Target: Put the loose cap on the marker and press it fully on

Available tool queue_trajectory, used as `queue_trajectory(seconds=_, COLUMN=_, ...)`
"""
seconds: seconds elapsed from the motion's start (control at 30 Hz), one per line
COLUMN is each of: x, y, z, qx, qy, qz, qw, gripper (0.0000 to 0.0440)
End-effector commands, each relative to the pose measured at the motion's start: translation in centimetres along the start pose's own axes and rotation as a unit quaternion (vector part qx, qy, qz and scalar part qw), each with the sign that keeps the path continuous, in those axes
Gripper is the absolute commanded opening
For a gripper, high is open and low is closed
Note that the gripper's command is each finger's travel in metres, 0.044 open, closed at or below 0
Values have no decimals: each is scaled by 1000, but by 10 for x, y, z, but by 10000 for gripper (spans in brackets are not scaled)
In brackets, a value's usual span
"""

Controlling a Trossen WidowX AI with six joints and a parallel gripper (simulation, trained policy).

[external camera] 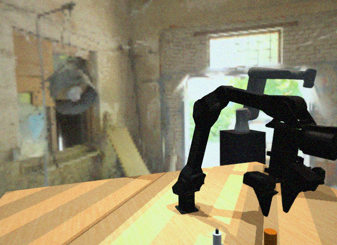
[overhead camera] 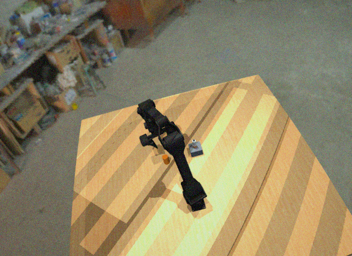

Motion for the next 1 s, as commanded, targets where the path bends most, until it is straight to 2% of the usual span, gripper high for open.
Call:
queue_trajectory(seconds=0.0, x=4, y=-3, z=9, qx=27, qy=5, qz=-1, qw=1000, gripper=331)
queue_trajectory(seconds=0.4, x=11, y=-9, z=36, qx=79, qy=19, qz=-14, qw=997, gripper=318)
queue_trajectory(seconds=0.97, x=15, y=-13, z=80, qx=105, qy=26, qz=-48, qw=993, gripper=281)
Point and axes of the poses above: the point midway between the two fingers, 35 mm back from their tips, its own z axis out along the fingers, its own x axis across the jaws, y = z × x, the point moved 7 cm from there along -z, back along the fingers, and after that the axes turned 13 degrees about z, right-handed, at the moved point
